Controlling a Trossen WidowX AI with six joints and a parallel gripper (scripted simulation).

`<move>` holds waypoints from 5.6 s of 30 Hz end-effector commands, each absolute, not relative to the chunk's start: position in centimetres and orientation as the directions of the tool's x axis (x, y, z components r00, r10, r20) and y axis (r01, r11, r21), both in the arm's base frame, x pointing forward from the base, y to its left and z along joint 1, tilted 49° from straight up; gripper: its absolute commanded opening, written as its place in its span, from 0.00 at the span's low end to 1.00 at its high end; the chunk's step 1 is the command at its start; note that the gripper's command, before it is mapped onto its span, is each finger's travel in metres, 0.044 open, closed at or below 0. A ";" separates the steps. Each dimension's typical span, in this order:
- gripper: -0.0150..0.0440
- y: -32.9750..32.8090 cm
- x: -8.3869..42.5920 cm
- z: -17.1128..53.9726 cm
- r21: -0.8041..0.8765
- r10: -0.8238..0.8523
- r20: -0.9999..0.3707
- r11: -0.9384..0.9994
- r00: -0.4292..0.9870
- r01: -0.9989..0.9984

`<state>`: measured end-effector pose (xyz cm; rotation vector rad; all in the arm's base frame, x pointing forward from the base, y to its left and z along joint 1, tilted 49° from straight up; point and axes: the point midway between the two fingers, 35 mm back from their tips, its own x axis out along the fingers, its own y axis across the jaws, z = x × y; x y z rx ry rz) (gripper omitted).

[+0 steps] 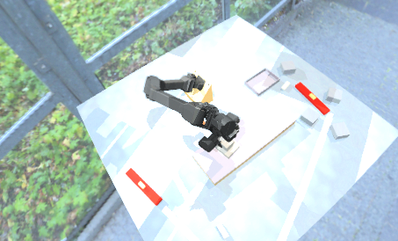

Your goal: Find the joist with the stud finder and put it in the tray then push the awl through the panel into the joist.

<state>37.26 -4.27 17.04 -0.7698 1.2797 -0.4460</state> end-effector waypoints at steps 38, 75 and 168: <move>0.25 22.6 28.4 -10.2 -0.260 -0.460 -0.883 0.310 0.096 -0.914; 0.25 23.0 17.2 -22.5 -0.013 -0.519 -0.855 0.055 -0.017 -0.998; 1.00 -8.5 14.6 5.6 -0.747 -0.753 -0.649 0.658 -0.108 -0.096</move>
